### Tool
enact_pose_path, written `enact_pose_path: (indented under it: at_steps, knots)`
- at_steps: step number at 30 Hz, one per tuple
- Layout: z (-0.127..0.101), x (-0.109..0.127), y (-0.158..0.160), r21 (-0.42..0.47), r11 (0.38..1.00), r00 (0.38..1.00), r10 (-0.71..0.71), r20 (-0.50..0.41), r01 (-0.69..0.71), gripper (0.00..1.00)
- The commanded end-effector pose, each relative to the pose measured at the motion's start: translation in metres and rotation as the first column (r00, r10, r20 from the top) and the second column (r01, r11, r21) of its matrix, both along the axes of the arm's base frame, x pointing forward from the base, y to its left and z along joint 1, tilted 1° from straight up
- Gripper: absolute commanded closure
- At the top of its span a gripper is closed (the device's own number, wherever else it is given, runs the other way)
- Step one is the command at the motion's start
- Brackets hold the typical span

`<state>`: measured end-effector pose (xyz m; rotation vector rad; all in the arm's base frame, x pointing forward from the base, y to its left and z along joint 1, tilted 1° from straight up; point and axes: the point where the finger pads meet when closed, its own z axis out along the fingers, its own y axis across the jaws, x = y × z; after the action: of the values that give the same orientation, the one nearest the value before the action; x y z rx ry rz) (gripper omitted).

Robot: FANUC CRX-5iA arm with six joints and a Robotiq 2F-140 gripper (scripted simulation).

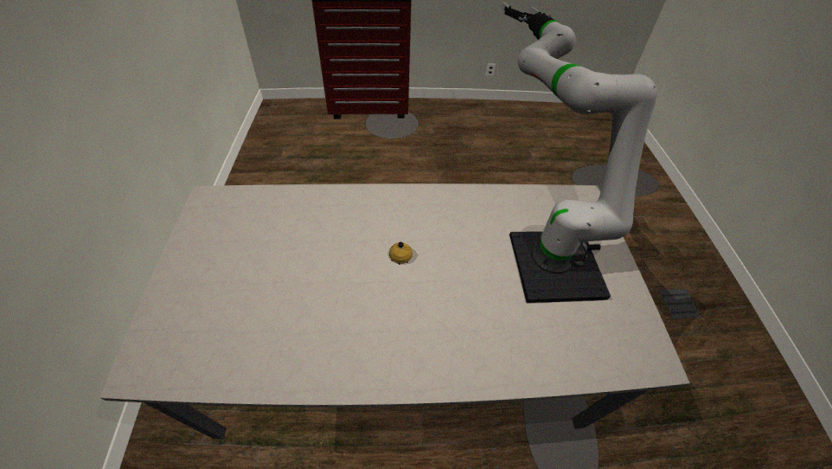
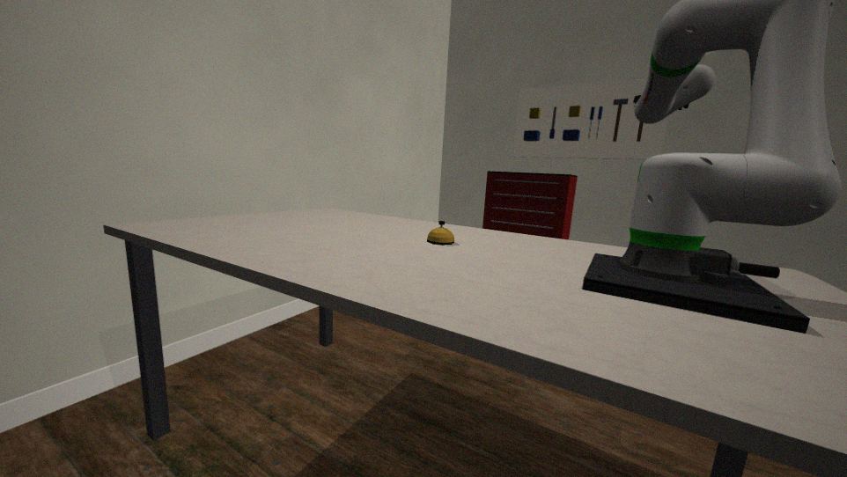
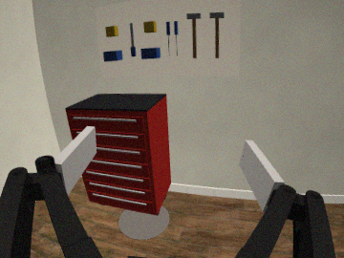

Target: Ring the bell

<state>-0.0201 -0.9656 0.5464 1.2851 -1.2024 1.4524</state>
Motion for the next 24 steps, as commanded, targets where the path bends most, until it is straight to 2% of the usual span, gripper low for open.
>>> enact_pose_path:
  at_steps: [1, 19, 22, 24]
  knots:
    - [0.0, 0.0, 0.0, -0.001, 1.0, 1.0, 0.0, 0.0, 0.0, 0.0]
    - [0.001, 0.001, 0.0, -0.001, 1.0, 1.0, 0.002, 0.0, -0.002, 0.0]
    - [0.006, 0.021, 0.001, -0.007, 1.0, 1.0, 0.028, -0.001, -0.028, 0.0]
    - [0.014, 0.053, 0.004, -0.015, 0.997, 0.997, 0.073, -0.003, -0.073, 0.0]
